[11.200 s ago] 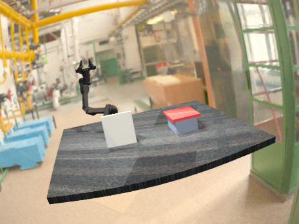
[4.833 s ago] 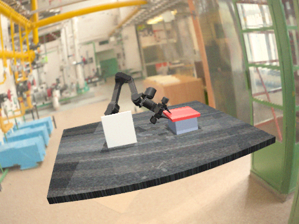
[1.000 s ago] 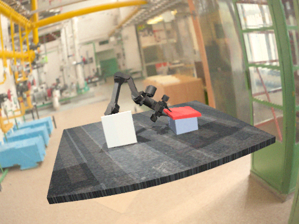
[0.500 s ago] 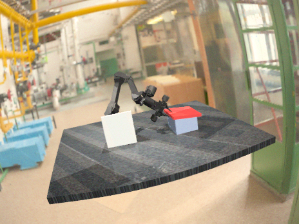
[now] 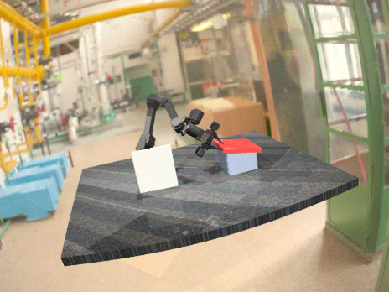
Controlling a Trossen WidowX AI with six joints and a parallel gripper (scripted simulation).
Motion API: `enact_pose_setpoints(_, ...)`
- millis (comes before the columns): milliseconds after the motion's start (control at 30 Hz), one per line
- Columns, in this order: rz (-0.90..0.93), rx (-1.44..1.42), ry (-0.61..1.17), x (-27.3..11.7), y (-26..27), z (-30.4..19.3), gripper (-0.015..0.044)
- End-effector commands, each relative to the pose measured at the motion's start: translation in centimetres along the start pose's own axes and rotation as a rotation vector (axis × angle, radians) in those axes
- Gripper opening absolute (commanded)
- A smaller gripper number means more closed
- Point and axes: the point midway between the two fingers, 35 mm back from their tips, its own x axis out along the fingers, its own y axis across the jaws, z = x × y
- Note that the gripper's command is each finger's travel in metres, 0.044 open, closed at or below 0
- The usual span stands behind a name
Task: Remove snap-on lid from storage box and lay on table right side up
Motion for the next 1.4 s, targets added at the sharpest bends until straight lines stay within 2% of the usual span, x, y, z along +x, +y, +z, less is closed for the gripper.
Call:
enact_pose_setpoints(0,0.003,-0.002,0.001,-0.3,0.6,0.0,0.0)
enact_pose_setpoints(1367,0.004,-0.005,0.0,-1.9,6.4,0.0,0.0)
